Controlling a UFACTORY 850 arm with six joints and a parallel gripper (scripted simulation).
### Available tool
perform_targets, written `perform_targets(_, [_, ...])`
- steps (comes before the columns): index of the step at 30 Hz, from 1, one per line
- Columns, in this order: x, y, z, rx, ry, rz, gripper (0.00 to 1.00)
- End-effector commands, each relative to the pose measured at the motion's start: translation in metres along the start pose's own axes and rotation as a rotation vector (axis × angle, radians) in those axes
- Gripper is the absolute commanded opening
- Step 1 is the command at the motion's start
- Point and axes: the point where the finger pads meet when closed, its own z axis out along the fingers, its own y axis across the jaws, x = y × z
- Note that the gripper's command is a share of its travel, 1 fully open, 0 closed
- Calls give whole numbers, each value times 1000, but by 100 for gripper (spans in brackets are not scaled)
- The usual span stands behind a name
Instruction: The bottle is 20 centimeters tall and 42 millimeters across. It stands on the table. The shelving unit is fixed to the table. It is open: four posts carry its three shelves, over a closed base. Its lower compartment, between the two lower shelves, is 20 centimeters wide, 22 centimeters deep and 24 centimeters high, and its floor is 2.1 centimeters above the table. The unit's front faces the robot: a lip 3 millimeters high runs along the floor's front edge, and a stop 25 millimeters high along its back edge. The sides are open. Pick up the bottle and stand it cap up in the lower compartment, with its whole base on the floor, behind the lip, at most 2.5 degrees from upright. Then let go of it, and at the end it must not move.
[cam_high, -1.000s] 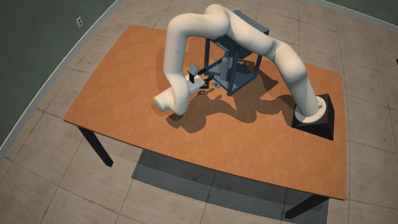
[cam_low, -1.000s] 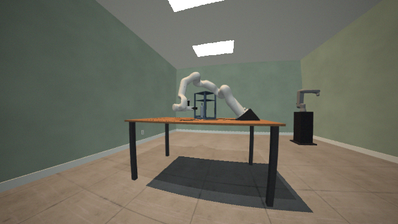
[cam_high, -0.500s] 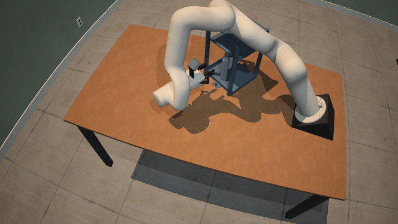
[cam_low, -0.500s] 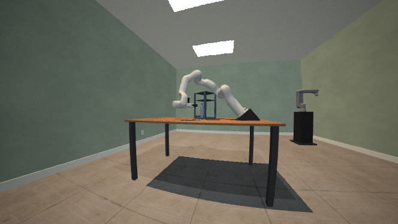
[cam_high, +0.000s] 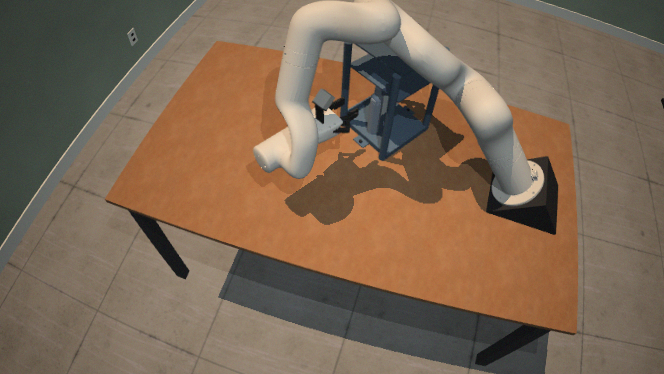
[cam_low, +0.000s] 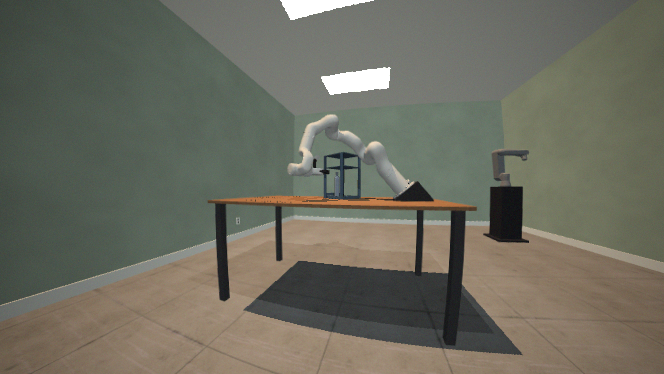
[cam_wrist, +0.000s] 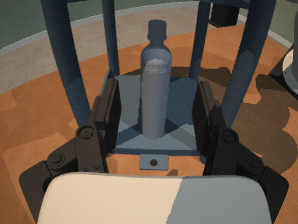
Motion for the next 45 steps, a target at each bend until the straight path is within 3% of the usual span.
perform_targets(1, [5,0,0,0,-1,1,61])
perform_targets(13, [8,0,0,0,-1,1,61])
perform_targets(14, [8,0,0,0,-1,1,100])
perform_targets(45, [8,0,0,0,-1,1,100])
